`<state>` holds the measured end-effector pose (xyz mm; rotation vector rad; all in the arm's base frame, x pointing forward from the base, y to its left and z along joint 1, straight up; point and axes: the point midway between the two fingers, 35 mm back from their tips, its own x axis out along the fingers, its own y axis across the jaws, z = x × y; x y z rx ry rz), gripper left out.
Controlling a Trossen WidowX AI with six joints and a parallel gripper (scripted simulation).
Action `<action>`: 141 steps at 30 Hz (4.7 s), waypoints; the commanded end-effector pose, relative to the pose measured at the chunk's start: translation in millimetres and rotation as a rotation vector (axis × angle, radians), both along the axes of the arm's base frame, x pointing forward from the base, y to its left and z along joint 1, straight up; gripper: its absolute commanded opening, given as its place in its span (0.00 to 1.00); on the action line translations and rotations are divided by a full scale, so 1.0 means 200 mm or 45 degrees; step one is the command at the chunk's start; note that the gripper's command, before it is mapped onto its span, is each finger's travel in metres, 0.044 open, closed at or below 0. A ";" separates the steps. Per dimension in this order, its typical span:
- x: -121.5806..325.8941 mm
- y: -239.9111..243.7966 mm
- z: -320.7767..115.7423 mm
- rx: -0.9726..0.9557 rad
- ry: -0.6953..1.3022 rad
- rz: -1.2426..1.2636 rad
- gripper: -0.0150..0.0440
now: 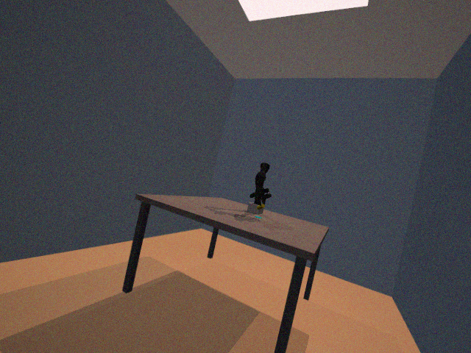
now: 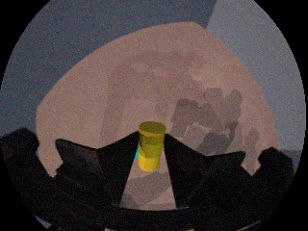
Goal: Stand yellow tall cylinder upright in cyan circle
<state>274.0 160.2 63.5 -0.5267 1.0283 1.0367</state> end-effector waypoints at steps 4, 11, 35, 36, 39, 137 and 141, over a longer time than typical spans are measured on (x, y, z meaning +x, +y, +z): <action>0.01 0.00 -0.01 0.064 -0.009 -0.019 0.43; 0.03 0.00 -0.02 0.125 -0.027 -0.034 0.43; 0.06 -0.01 -0.04 0.329 -0.096 -0.069 0.43; 0.06 -0.02 -0.04 0.337 -0.099 -0.070 0.43; 0.07 -0.02 -0.04 0.361 -0.109 -0.073 0.43; -0.10 -0.20 0.08 1.017 -0.489 0.029 0.43; -0.12 -0.21 0.09 1.037 -0.506 0.041 0.43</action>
